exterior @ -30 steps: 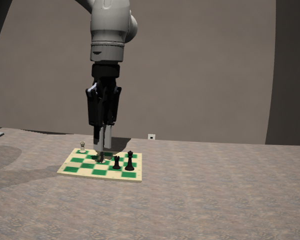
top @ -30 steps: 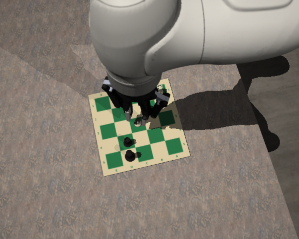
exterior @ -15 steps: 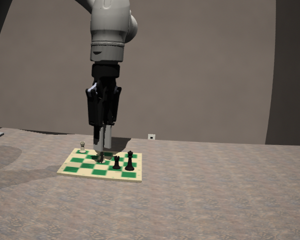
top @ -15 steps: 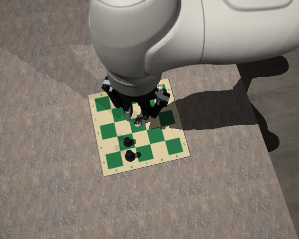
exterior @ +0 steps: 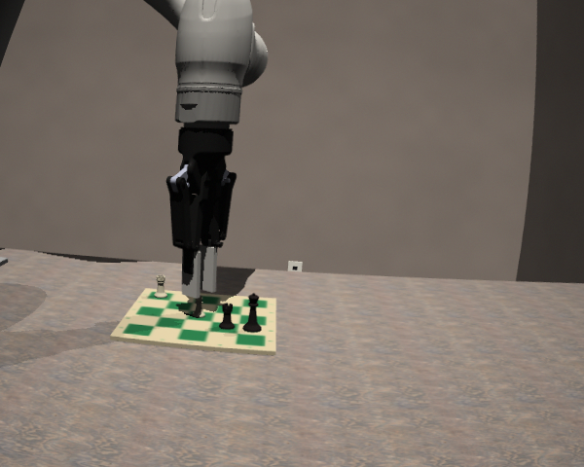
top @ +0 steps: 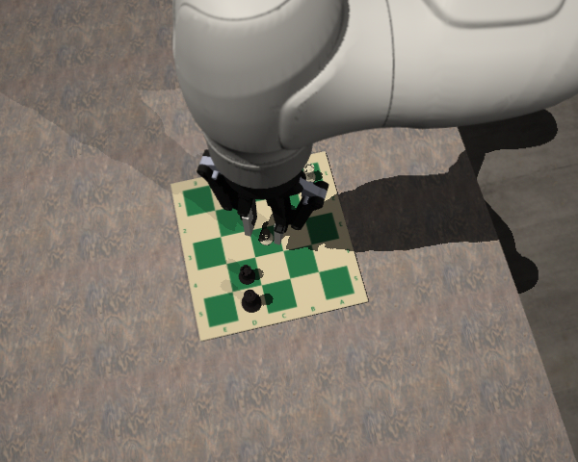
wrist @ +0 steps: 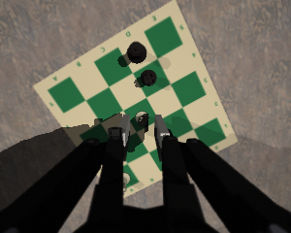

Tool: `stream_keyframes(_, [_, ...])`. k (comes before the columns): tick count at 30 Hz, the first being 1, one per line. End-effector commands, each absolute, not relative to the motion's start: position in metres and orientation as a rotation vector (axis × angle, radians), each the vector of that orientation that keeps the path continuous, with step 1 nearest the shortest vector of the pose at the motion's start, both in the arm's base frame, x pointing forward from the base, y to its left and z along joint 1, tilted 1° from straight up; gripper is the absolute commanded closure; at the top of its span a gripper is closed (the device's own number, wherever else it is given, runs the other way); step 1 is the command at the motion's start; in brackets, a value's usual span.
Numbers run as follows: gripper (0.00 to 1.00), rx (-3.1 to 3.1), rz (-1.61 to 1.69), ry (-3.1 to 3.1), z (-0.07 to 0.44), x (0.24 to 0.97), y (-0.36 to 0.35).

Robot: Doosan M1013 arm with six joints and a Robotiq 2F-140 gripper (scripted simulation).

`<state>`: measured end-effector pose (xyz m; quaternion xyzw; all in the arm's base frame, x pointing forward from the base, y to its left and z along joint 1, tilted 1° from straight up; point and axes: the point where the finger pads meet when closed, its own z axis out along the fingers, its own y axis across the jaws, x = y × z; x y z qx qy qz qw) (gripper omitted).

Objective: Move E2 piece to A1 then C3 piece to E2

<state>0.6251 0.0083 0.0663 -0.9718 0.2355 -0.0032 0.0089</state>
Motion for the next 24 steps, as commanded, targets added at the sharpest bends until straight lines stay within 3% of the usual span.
stream_keyframes(1, [0.80,-3.036,-0.010,0.736,0.062,0.625,0.008])
stream_keyframes(24, [0.80,-3.036,-0.010,0.736,0.038,0.625,0.009])
